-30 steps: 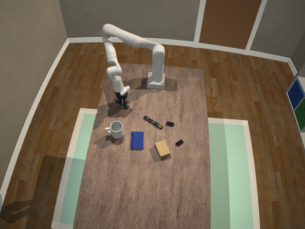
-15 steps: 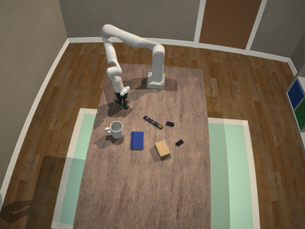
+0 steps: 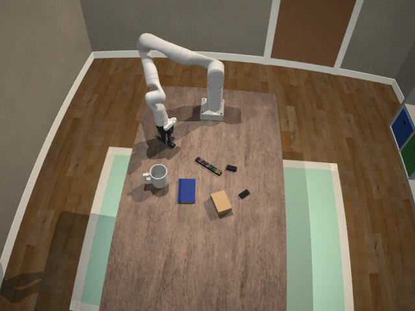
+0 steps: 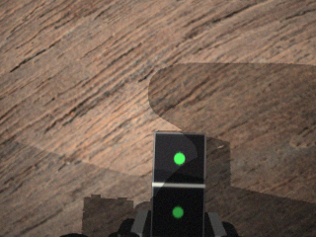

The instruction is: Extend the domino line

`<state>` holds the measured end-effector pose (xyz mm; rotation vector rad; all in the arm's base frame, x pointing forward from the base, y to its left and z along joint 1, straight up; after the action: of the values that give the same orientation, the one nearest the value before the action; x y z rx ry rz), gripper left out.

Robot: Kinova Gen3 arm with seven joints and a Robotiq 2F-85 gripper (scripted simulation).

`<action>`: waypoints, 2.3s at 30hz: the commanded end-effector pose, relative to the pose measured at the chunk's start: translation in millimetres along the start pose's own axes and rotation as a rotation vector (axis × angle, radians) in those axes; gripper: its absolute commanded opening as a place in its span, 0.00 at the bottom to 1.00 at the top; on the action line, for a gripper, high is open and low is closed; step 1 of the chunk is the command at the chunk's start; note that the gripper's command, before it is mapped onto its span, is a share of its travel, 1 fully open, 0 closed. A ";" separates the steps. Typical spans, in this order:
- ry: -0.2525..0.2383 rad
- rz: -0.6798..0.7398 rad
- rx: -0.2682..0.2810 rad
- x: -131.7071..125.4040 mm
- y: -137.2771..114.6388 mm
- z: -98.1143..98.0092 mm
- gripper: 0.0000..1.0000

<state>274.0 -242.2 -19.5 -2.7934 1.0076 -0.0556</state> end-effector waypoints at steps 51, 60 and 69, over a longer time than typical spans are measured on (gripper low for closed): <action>-0.001 -0.001 0.000 -0.3 -0.2 0.8 0.48; -0.001 -0.001 0.000 -0.3 -0.2 0.8 0.48; -0.001 -0.001 0.000 -0.3 -0.2 0.8 0.48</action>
<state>273.6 -241.4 -20.8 -2.7924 1.0062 -0.0532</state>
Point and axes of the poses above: the point where the finger pads meet when closed, its own z axis out along the fingers, its own x axis across the jaws, y = z × x, the point moved 1 cm from there along -z, back along the fingers, and after that the axes turned 8 degrees about z, right-handed, at the moved point
